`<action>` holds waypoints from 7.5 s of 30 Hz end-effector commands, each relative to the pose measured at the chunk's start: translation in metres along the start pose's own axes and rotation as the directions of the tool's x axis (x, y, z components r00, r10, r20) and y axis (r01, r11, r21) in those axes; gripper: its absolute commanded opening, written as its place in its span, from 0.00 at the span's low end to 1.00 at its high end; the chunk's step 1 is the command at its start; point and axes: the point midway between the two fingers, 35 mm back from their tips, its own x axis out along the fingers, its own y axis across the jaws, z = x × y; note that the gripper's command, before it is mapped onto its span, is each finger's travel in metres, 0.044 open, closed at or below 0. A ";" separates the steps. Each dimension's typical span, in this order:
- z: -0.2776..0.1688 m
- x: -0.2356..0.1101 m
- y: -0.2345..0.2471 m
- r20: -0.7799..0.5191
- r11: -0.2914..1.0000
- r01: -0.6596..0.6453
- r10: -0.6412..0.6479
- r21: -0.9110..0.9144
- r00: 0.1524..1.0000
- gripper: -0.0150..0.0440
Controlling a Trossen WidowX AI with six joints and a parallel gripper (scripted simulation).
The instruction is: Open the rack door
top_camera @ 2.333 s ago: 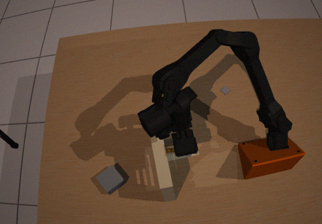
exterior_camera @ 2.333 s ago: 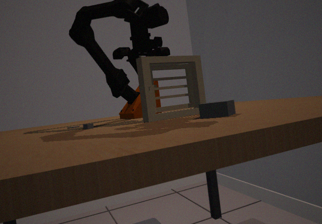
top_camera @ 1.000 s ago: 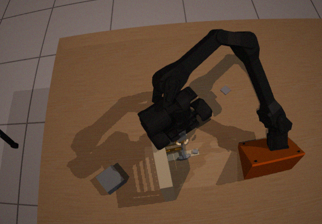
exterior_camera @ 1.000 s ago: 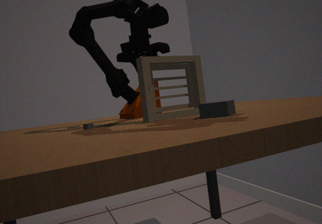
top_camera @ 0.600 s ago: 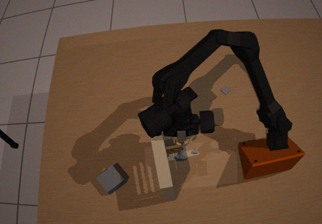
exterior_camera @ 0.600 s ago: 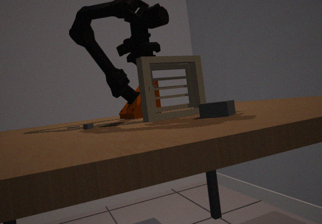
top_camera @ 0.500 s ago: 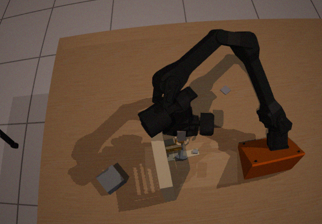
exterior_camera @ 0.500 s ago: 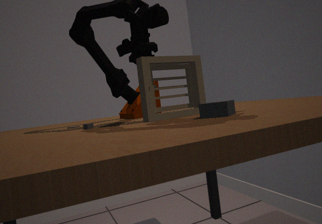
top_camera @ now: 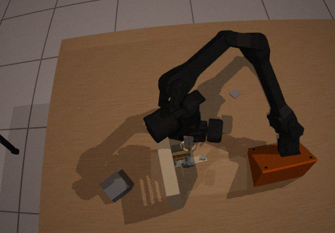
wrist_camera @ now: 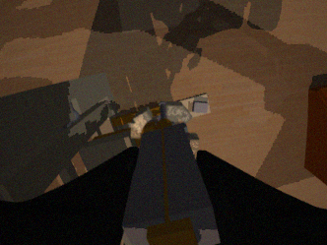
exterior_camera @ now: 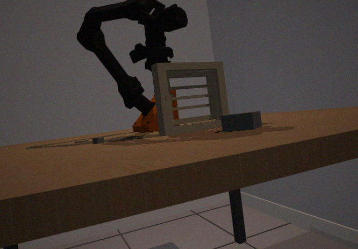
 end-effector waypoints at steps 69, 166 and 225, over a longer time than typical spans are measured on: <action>-0.001 0.000 0.000 -0.004 -1.000 -0.001 -0.001 -0.009 1.000 0.75; -0.011 0.000 -0.047 -0.005 -0.990 -0.004 -0.003 -0.144 1.000 0.29; -0.095 -0.001 -0.138 -0.011 -0.532 -0.012 -0.006 -0.847 1.000 0.29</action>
